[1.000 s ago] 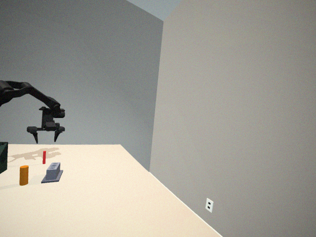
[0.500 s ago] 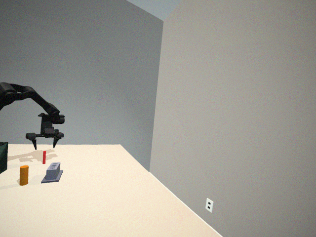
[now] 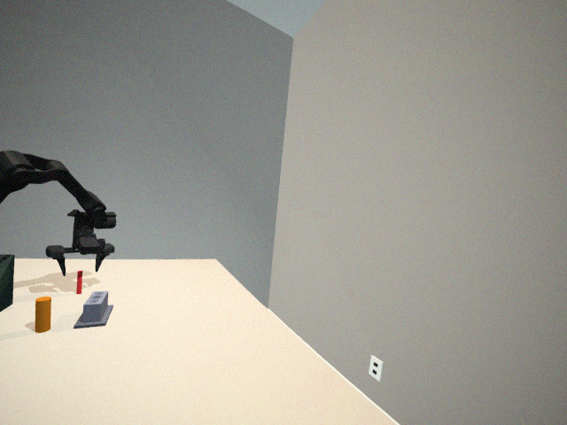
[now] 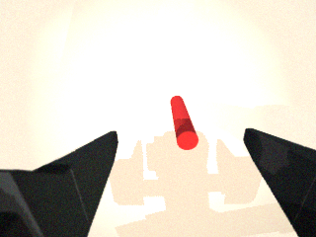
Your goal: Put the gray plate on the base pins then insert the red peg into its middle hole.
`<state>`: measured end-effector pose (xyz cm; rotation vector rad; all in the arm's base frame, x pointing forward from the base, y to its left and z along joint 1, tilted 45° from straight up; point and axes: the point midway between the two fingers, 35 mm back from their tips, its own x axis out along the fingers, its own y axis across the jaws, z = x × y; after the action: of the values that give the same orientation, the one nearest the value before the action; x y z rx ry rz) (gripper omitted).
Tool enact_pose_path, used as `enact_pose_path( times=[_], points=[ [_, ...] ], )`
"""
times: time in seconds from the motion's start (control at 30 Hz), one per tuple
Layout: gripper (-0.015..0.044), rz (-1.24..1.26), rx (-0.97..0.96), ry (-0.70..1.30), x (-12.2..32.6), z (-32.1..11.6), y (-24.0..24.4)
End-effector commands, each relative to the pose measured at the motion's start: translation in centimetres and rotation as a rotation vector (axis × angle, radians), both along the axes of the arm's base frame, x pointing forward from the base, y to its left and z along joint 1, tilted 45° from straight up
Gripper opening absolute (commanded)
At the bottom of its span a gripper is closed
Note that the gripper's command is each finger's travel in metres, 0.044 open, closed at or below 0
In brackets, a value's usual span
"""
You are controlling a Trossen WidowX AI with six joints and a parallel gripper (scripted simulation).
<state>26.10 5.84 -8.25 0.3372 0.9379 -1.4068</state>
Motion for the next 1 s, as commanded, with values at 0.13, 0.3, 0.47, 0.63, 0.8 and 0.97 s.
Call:
enact_pose_path(
  times=[0.13,0.3,0.47,0.63,0.8,0.97],
  points=[
    [0.044,0.004,-0.008,0.007,-0.3,-0.9,-1.1],
    [0.044,0.004,-0.009,0.007,-0.5,-1.5,-1.7],
    [0.044,0.004,-0.009,0.008,-0.6,-1.9,-2.2],
    [0.0335,0.004,-0.009,0.008,-0.6,-1.9,-2.2],
    [0.0204,0.004,-0.009,0.008,-0.6,-1.9,-2.2],
    [0.0072,0.004,-0.009,0.008,-0.6,-1.9,-2.2]
  ],
)
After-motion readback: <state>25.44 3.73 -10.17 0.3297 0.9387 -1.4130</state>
